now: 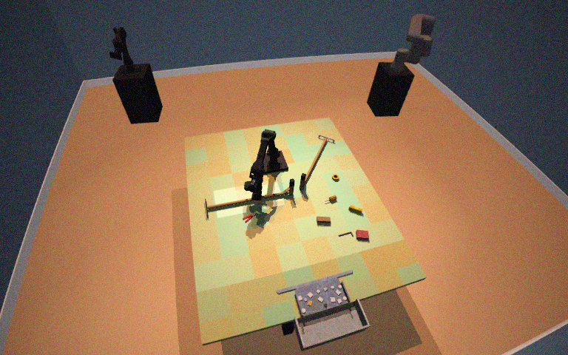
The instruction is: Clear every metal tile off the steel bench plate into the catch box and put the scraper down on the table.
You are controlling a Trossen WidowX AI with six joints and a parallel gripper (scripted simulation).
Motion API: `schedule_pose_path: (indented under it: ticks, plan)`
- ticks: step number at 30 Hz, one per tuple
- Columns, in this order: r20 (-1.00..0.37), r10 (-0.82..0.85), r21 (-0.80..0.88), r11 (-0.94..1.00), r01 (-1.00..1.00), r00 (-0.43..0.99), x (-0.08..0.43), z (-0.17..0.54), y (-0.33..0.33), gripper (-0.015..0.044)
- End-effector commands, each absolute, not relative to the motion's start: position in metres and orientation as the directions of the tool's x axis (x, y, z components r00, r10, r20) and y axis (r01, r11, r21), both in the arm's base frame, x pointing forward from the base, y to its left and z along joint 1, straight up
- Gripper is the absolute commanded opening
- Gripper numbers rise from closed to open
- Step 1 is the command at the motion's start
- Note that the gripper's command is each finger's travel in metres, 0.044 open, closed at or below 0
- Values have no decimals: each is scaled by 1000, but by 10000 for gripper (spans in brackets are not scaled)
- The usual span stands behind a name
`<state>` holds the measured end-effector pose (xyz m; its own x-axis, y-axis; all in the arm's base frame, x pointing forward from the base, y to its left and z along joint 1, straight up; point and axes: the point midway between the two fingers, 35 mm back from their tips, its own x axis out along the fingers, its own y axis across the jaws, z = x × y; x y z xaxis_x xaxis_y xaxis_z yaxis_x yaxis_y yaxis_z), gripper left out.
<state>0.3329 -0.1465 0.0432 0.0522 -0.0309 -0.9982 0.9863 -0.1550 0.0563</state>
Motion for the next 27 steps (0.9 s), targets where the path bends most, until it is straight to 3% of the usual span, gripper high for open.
schedule_pose_path:
  ticks: [1, 27]
  plan:
    - [-1000, -12, 25, -156, 987, 24, 329, 28, -144, 0]
    - [-1000, -12, 23, -156, 988, 22, 303, 32, -144, 0]
